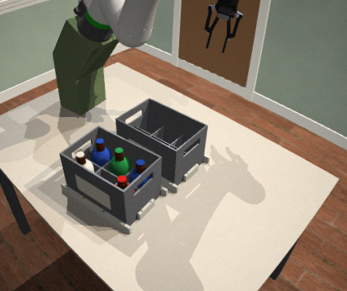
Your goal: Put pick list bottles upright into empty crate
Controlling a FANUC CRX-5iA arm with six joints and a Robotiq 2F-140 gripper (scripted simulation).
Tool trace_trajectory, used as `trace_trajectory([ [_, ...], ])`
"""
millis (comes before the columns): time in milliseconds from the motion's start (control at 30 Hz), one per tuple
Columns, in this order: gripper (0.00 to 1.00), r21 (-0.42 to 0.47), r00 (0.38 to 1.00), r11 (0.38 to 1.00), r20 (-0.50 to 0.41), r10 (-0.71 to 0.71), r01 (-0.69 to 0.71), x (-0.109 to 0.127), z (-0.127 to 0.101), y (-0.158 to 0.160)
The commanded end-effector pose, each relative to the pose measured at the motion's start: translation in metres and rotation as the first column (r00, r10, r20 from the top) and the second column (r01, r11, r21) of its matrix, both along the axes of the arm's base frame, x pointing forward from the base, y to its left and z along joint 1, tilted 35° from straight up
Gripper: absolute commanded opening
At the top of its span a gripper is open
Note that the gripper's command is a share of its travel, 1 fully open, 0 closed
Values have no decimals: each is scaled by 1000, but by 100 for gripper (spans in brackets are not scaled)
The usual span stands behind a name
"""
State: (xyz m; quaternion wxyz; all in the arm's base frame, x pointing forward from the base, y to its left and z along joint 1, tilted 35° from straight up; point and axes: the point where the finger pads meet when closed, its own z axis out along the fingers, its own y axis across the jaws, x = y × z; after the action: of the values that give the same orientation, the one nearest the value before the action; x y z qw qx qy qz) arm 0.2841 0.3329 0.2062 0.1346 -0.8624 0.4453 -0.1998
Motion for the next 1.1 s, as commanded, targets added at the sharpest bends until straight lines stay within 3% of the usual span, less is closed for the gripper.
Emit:
trace_trajectory([
  [0, 44, -43, 988, 989, 47, 144, -142, -11, 3, 13],
  [133, 44, -63, 978, 979, 63, 198, -194, -12, 3, 15],
  [333, 44, -141, 913, 917, 114, 391, -374, -24, 6, 28],
  [1000, 44, -142, 913, 916, 115, 391, -375, -24, 6, 28],
  [1067, 44, -179, 889, 888, 109, 445, -423, -19, 2, 20],
])
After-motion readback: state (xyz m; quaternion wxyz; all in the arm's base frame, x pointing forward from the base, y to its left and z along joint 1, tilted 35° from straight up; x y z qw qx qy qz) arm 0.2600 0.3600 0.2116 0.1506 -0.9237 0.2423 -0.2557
